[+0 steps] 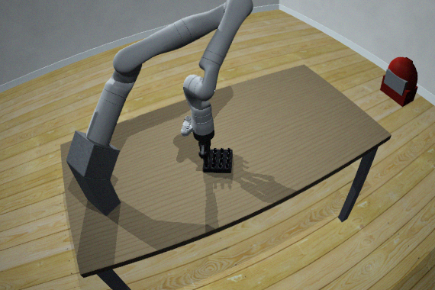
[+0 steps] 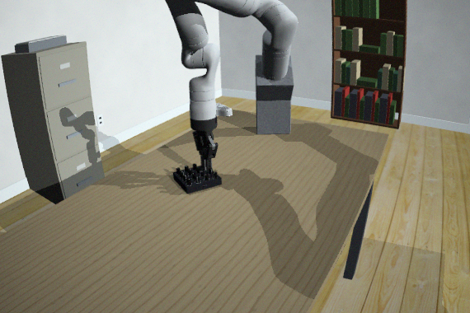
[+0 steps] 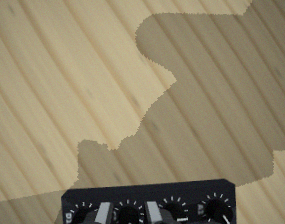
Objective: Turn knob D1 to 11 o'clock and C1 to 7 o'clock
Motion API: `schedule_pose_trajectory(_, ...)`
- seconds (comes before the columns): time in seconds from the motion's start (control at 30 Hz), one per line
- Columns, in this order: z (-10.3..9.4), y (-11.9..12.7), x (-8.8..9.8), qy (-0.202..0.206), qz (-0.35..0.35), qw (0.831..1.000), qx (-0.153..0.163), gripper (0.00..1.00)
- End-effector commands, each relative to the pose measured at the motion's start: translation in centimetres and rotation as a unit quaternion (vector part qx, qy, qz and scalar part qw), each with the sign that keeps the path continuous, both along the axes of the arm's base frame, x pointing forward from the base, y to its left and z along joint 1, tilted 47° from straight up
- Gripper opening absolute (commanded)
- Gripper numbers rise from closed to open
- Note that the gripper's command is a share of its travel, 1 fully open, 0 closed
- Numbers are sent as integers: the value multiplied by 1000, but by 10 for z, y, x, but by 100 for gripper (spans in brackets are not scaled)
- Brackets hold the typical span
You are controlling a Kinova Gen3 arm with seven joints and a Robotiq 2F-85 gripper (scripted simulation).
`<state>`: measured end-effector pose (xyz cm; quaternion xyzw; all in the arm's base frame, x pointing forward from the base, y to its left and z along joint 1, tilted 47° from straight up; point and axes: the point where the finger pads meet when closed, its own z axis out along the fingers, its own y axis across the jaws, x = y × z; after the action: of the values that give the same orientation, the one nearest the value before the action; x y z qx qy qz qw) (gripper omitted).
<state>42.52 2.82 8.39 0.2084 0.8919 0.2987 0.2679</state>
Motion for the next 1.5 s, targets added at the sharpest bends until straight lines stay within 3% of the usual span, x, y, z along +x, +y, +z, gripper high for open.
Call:
schedule_pose_trajectory(0.0, 0, 0, 0, 0, 0, 1000, 0, 19)
schedule_pose_trajectory(0.1, 0, 0, 0, 0, 0, 1000, 0, 19)
schedule_pose_trajectory(0.13, 0, 0, 0, 0, 0, 1000, 0, 8)
schedule_pose_trajectory(1.47, 0, 0, 0, -1, 0, 1000, -1, 8)
